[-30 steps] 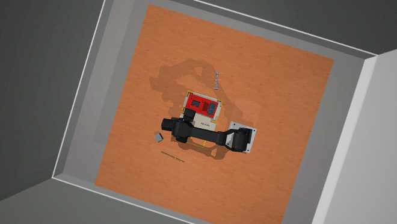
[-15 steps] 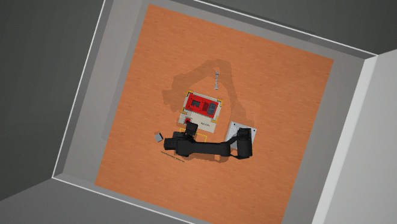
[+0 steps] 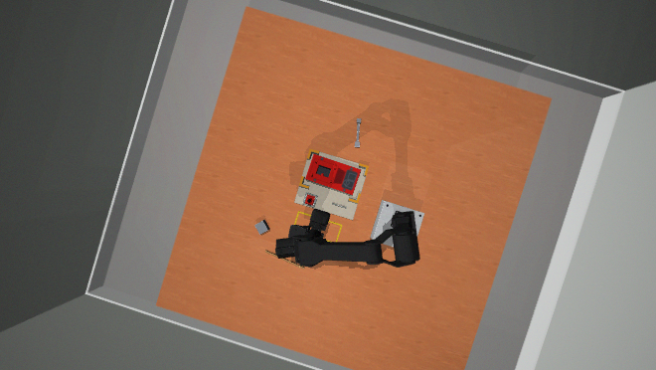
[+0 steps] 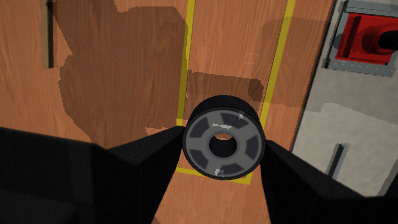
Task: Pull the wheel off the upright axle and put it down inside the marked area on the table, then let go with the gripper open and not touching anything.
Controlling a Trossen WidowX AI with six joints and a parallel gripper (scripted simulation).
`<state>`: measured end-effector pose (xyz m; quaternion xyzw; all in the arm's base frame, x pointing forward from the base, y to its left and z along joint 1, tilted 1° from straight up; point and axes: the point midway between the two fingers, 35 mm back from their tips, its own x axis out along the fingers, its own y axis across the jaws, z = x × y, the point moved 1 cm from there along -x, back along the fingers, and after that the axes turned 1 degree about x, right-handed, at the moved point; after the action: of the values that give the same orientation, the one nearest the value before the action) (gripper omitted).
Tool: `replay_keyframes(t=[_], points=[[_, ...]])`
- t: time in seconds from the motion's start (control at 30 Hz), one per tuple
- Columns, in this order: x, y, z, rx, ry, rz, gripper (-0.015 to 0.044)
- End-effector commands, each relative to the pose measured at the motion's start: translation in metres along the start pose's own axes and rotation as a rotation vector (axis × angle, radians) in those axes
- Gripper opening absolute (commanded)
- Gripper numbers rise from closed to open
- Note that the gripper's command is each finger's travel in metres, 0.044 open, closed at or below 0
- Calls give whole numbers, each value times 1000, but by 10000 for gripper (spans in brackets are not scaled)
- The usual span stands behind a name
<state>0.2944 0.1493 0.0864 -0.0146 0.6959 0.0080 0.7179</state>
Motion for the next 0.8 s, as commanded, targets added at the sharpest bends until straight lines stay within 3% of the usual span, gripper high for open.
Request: replay_keyframes(t=[0.0,0.5,0.77], points=[[8,0,1,3,-6,0,0],[87,0,1,3,-6,-1,0],[84,0,-1,5,9,-4,210]])
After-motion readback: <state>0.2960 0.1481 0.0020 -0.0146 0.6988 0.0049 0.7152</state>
